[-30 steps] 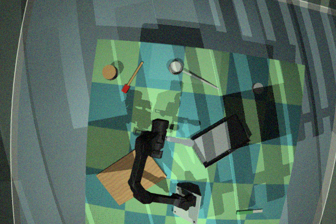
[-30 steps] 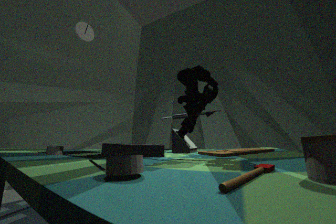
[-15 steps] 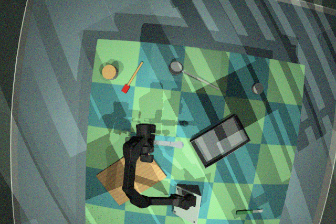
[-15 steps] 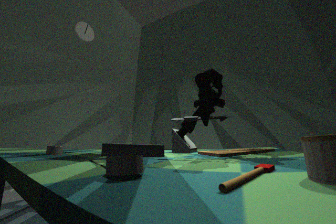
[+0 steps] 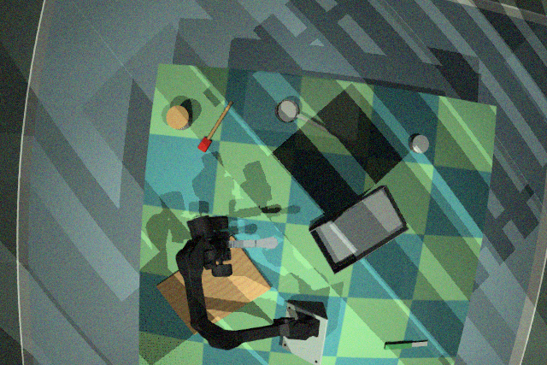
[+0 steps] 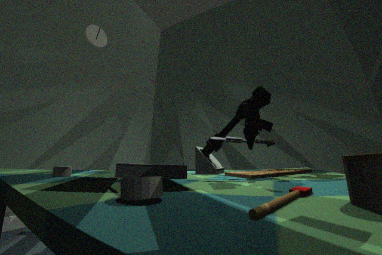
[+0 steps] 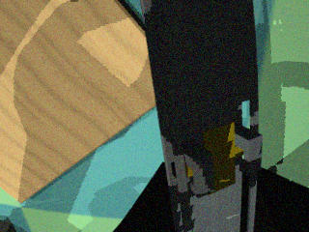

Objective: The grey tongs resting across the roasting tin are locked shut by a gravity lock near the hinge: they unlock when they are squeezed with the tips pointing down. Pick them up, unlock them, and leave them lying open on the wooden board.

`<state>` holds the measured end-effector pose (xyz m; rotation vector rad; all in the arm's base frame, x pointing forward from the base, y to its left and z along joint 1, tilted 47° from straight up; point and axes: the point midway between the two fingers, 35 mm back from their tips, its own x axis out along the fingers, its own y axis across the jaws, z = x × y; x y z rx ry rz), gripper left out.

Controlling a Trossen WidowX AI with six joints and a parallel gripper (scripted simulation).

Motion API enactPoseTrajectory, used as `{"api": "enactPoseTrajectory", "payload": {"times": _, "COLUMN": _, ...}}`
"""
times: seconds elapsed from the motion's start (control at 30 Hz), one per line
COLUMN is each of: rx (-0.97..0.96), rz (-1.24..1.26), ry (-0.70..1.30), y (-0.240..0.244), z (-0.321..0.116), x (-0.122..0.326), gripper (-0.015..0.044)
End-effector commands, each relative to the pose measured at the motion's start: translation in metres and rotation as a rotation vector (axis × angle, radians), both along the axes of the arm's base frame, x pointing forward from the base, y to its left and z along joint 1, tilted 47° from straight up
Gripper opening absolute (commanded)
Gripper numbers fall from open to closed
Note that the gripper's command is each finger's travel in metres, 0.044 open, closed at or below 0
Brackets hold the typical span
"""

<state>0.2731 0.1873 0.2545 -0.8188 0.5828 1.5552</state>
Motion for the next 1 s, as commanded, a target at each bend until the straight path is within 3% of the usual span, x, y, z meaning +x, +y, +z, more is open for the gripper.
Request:
{"api": "enactPoseTrajectory", "payload": {"times": 0.0, "rx": -0.018, "rz": 0.017, "ry": -0.025, "y": 0.009, "z": 0.006, "x": -0.013, "gripper": -0.0150}}
{"api": "enactPoseTrajectory", "payload": {"times": 0.97, "rx": -0.019, "rz": 0.207, "ry": -0.246, "y": 0.059, "z": 0.057, "x": -0.137, "gripper": -0.0150}}
